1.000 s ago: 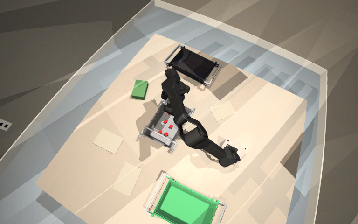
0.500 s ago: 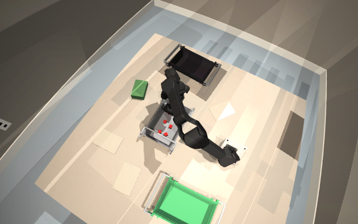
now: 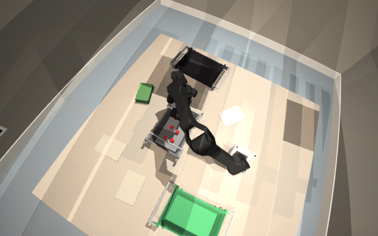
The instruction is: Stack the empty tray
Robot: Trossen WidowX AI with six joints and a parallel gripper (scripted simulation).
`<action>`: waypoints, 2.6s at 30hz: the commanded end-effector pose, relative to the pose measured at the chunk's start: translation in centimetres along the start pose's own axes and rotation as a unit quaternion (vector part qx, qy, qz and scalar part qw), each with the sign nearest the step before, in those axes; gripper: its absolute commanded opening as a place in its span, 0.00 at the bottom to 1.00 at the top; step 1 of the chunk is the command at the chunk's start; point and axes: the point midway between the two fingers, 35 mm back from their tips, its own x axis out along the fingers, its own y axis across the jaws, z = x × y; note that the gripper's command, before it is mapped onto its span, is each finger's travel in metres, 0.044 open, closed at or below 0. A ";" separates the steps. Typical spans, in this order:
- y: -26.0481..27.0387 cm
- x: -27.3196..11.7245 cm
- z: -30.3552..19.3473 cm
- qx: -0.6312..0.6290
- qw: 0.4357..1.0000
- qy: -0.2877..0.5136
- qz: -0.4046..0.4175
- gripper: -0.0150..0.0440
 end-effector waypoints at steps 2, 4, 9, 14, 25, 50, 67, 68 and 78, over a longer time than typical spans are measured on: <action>0.0 0.0 0.0 0.000 1.000 0.000 0.000 0.43; 0.0 0.0 0.0 0.000 1.000 0.000 0.000 0.52; -0.1 -3.4 0.2 0.011 1.000 -0.010 -0.005 0.74; 0.1 -8.8 -0.3 0.029 0.999 -0.024 -0.012 0.97; 13.7 -5.8 -0.4 -0.313 0.948 0.008 -0.051 1.00; 36.1 -1.8 -23.9 -0.987 0.162 0.010 -0.011 1.00; 36.0 -1.3 -28.3 -1.000 -0.009 -0.009 0.000 1.00; 36.0 -1.2 -28.3 -1.000 -0.009 -0.009 0.001 1.00; 35.9 0.8 -27.9 -1.000 -0.011 -0.003 0.003 1.00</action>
